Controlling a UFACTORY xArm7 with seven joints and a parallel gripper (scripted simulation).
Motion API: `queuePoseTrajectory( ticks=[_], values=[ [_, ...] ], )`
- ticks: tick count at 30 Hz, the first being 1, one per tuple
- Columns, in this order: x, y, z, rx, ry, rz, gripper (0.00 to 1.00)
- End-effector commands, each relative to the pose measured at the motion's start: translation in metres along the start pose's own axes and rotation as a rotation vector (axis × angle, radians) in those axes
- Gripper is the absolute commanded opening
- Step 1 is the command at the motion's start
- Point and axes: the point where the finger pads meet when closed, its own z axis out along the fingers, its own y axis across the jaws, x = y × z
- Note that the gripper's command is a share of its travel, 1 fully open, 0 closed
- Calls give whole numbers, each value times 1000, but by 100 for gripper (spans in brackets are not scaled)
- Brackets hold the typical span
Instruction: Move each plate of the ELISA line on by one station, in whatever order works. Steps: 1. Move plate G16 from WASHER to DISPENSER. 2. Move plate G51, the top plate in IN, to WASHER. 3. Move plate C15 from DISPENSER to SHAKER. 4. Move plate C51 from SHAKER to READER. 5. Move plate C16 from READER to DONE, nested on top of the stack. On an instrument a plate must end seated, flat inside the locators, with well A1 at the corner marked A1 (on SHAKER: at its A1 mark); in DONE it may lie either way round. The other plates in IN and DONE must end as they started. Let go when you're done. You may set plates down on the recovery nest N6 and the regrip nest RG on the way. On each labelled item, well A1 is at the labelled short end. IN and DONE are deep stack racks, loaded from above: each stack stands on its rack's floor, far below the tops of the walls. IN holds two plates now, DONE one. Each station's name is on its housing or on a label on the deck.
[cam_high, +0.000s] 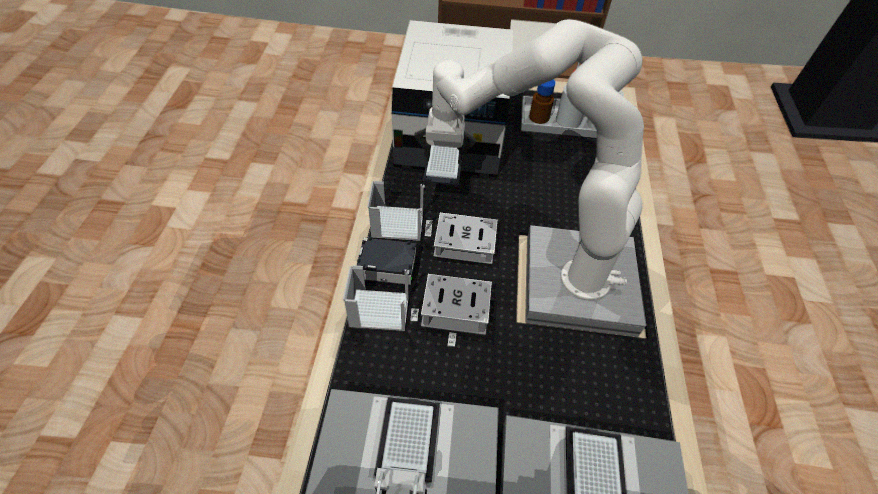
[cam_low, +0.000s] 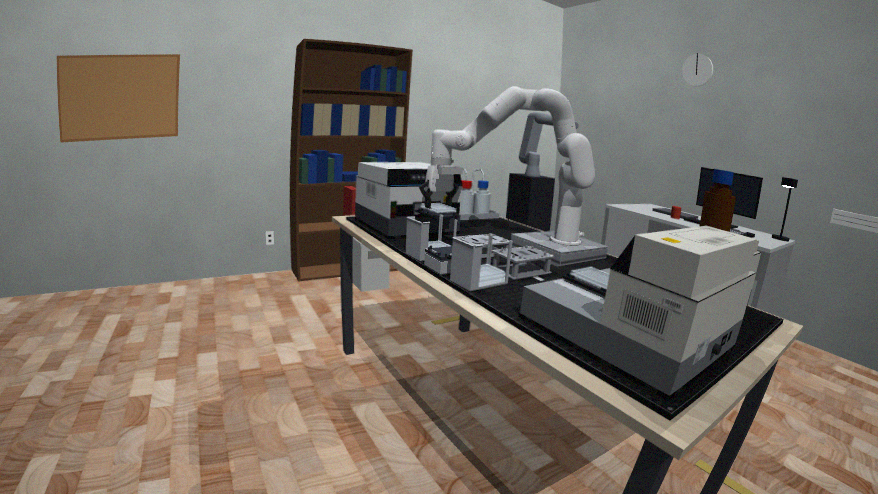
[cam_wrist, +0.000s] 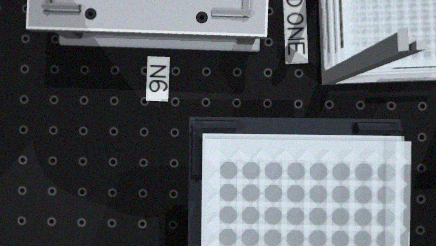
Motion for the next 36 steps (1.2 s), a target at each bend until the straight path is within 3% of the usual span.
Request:
queuePoseTrajectory(
  ticks=[1, 36],
  values=[
    [-1, 1, -2, -5, -3, 0, 0],
    [-1, 1, 1, -5, -3, 0, 0]
  ],
)
